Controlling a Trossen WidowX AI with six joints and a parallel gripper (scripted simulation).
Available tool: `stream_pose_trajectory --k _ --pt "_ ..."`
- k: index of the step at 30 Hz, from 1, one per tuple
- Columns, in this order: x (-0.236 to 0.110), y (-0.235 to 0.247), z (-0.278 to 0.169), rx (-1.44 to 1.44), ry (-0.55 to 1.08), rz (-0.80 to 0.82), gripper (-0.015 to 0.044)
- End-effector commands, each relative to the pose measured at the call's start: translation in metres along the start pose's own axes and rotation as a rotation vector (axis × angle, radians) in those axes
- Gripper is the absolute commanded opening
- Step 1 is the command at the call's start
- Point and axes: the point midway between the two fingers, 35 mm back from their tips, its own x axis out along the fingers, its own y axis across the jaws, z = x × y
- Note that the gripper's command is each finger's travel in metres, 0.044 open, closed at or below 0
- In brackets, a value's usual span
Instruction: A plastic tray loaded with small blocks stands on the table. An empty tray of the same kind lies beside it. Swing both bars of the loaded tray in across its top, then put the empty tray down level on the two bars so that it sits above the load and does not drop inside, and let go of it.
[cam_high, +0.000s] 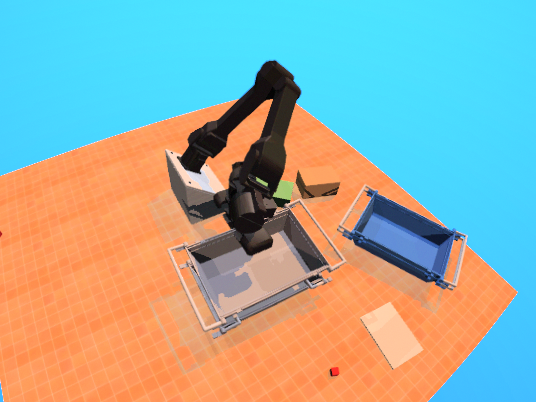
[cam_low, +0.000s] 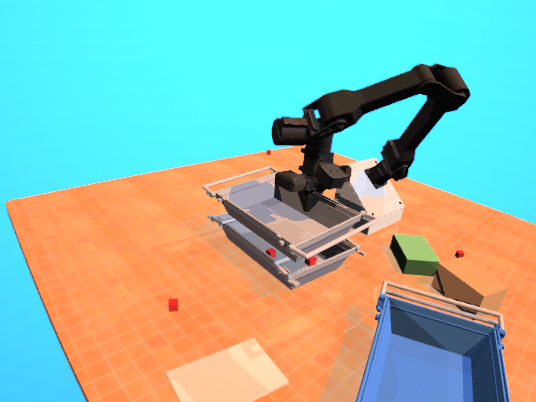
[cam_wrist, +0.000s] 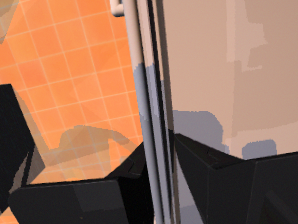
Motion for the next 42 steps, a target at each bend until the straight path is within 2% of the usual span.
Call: stream_pose_trajectory --k 1,42 --pt "0.004 0.004 0.002 0.003 -0.001 0.019 0.0" --pt "0.013 0.006 0.002 0.003 -0.002 0.019 0.0"
